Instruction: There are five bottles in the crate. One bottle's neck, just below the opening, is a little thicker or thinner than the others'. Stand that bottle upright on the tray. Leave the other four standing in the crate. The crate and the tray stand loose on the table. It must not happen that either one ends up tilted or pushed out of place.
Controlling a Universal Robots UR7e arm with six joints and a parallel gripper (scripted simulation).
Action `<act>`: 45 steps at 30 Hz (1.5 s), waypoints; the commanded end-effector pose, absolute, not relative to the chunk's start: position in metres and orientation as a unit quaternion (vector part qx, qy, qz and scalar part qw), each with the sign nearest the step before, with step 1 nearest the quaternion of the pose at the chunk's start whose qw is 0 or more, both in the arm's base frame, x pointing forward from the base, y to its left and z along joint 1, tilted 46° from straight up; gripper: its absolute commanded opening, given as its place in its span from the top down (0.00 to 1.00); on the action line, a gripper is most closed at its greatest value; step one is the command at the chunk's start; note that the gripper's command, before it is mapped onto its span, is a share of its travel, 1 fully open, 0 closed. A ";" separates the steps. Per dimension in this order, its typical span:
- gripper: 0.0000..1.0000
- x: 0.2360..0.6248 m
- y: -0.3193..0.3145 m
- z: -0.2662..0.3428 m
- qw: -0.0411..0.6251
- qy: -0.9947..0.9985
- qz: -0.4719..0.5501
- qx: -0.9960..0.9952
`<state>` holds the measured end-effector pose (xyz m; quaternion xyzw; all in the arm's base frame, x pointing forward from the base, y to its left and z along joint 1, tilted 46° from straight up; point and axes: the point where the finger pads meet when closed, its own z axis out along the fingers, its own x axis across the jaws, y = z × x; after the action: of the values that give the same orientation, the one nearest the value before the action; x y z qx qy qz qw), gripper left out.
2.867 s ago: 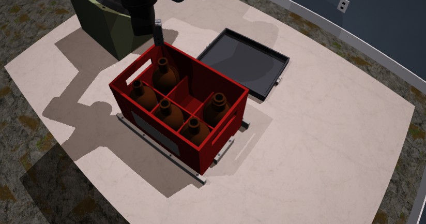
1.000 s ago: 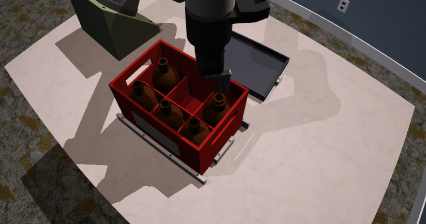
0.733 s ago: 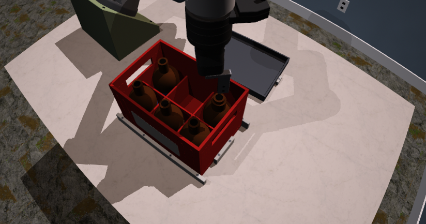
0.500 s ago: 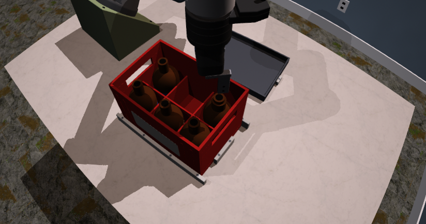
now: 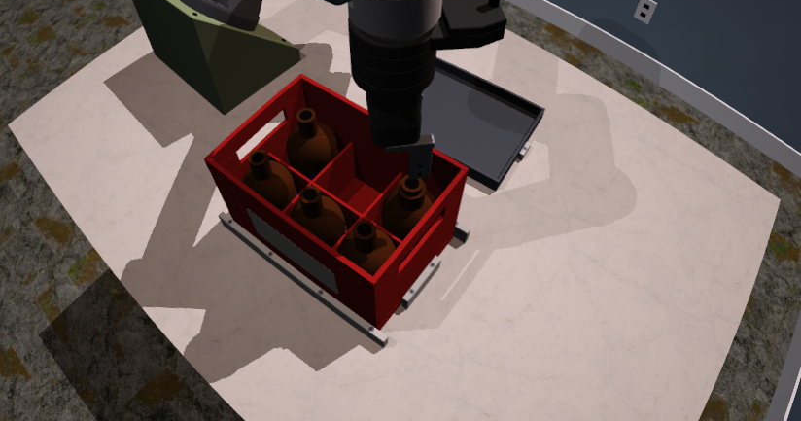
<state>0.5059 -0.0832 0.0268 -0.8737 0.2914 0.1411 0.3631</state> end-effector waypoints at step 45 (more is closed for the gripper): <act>0.00 0.505 -0.057 0.001 0.363 0.292 0.140 -0.874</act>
<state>0.5047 -0.0563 0.0005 -0.8737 0.2914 0.1411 0.3631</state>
